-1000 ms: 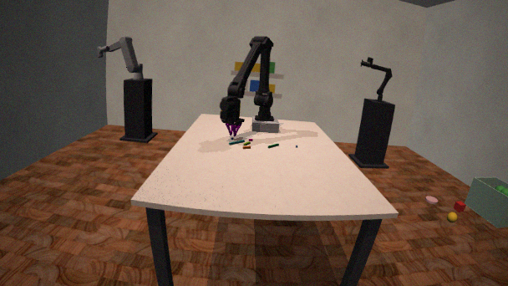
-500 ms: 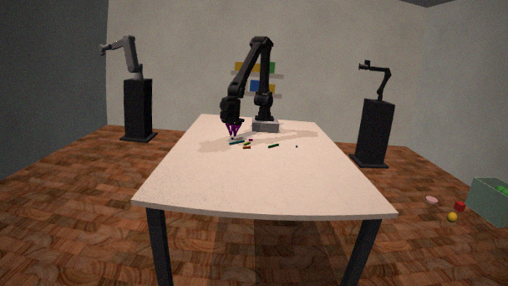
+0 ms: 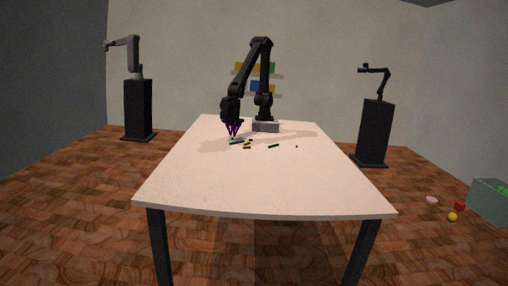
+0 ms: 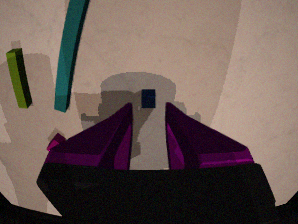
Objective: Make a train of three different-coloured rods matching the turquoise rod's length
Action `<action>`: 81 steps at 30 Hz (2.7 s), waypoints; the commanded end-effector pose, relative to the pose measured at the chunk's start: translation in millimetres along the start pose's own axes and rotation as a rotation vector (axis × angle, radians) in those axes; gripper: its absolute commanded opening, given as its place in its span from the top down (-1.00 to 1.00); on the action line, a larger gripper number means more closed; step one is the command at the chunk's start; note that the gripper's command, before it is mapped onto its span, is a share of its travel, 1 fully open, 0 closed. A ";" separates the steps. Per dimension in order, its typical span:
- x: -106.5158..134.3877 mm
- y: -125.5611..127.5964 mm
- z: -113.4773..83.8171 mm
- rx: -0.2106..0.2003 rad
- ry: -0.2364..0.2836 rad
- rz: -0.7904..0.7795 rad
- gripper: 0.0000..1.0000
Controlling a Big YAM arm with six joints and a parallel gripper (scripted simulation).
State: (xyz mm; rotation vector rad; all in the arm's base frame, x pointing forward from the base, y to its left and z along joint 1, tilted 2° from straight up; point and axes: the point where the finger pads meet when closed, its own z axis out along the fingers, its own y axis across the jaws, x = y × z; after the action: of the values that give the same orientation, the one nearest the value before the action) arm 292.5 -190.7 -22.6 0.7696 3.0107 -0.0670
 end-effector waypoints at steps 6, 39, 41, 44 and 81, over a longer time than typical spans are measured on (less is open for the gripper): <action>-0.2 -3.7 11.6 -0.002 0.005 0.002 0.53; 0.7 -3.5 19.6 -0.003 0.010 0.002 0.53; 0.7 -3.5 19.6 -0.003 0.010 0.002 0.53; 0.7 -3.5 19.6 -0.003 0.010 0.002 0.53; 0.7 -3.5 19.6 -0.003 0.010 0.002 0.91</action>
State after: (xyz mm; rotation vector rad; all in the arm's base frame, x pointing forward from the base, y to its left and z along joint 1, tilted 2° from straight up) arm 293.0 -191.5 -36.3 0.7698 3.0125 -0.0661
